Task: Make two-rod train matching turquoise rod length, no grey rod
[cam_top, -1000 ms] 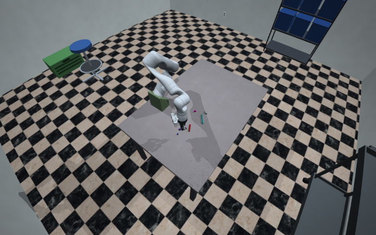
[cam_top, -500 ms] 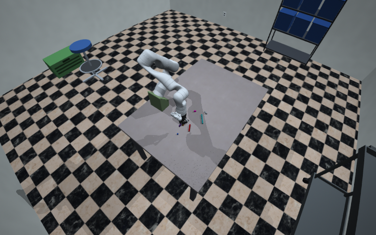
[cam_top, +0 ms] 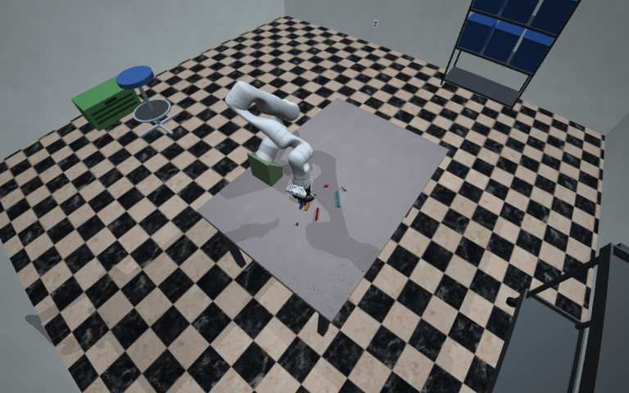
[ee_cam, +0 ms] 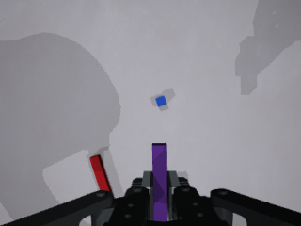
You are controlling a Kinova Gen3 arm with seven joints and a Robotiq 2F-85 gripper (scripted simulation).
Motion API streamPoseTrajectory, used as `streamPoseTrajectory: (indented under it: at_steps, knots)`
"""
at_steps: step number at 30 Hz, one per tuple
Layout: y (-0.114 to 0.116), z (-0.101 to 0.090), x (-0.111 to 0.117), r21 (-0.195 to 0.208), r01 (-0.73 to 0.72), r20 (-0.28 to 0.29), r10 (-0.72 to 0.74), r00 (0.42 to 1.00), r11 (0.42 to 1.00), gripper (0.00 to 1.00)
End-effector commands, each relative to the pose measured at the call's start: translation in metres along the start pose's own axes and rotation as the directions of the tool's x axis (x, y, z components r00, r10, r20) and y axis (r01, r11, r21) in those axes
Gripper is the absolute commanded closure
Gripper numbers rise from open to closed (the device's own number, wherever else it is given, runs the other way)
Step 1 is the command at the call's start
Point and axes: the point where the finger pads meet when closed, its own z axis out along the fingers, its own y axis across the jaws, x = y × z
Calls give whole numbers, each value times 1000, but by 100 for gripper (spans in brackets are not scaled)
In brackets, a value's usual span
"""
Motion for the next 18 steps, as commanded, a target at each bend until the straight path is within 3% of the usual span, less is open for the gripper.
streamPoseTrajectory:
  at_steps: [1, 18]
  knots:
    - [0, -1, 0, 2, 0, -1, 0, 1000, 1000, 95]
    - [0, 2, 0, 2, 0, -1, 0, 1000, 1000, 95]
